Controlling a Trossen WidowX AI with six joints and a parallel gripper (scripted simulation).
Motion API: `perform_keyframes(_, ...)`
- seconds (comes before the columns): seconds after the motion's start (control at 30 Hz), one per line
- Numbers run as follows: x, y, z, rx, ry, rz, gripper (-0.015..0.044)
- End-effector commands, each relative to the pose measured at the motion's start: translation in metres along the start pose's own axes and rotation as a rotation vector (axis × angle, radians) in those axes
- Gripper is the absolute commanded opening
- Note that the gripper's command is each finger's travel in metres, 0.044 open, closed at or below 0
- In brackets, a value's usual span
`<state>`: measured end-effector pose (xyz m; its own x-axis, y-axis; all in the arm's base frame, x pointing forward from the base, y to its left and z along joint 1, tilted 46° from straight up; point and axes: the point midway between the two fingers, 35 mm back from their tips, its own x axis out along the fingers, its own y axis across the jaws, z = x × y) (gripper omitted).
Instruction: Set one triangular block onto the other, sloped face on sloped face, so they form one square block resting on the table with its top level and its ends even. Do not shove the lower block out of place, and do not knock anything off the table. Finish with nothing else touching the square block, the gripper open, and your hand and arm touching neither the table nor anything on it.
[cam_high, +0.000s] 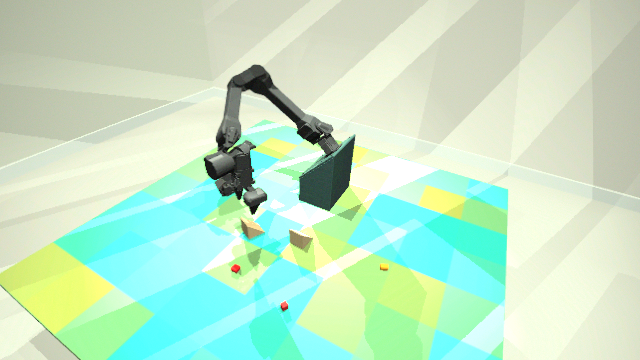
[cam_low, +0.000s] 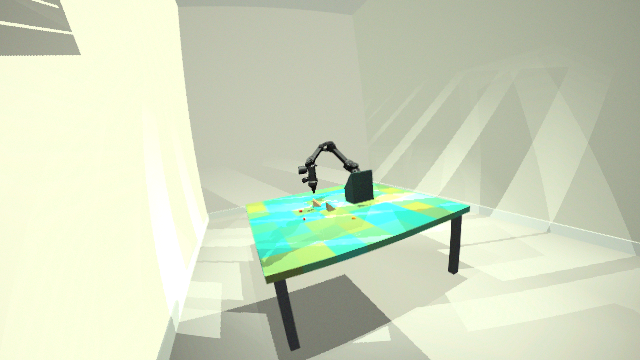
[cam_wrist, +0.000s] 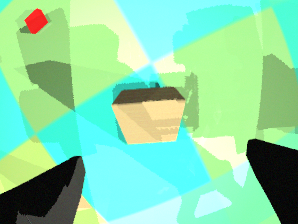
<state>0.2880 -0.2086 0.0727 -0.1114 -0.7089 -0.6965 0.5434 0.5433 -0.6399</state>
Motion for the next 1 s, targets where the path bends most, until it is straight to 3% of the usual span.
perform_keyframes(0.0,0.004,-0.003,0.001,0.013,0.009,-0.008,0.0440)
perform_keyframes(0.97,0.052,0.004,0.002,0.015,0.011,-0.007,0.0440)
